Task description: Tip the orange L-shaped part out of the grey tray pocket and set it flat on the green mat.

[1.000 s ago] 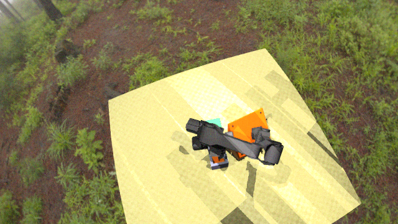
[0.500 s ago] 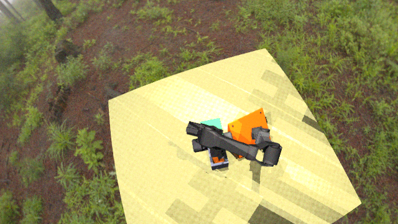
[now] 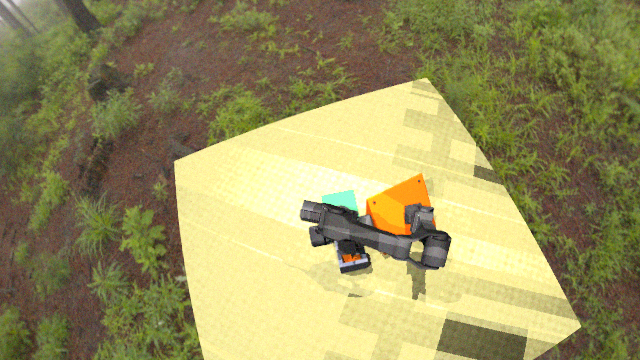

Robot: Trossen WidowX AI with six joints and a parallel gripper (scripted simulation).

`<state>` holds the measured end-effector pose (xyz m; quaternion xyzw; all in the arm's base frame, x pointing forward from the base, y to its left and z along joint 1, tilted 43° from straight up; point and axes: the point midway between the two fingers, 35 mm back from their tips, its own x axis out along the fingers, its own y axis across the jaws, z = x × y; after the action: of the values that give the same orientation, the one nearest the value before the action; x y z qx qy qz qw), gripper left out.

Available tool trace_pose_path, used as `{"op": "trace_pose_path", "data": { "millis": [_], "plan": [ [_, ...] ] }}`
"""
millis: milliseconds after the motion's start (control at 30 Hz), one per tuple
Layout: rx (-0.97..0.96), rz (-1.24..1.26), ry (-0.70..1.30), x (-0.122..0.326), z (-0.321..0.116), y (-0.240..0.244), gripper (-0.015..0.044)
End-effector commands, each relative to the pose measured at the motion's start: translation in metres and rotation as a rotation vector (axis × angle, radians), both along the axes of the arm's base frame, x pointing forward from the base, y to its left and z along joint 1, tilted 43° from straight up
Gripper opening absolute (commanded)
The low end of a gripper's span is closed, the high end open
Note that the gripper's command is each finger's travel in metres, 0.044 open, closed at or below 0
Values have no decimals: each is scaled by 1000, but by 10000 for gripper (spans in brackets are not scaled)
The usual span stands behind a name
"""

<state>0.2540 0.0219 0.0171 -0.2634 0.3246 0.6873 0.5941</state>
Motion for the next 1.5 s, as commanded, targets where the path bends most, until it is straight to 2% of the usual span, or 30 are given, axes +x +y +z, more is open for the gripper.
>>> {"op": "trace_pose_path", "data": {
  "millis": [0,567,733,1067,1167,1467],
  "plan": [
    [7,-1,10,-3,-6,6,280],
    [9,0,10,-8,-21,21,280],
    [3,2,2,-6,-19,18,149],
    [3,2,2,-6,-19,18,82],
    [3,2,2,-6,-19,18,3],
    [3,1,3,-5,-16,16,0]
  ]
}}
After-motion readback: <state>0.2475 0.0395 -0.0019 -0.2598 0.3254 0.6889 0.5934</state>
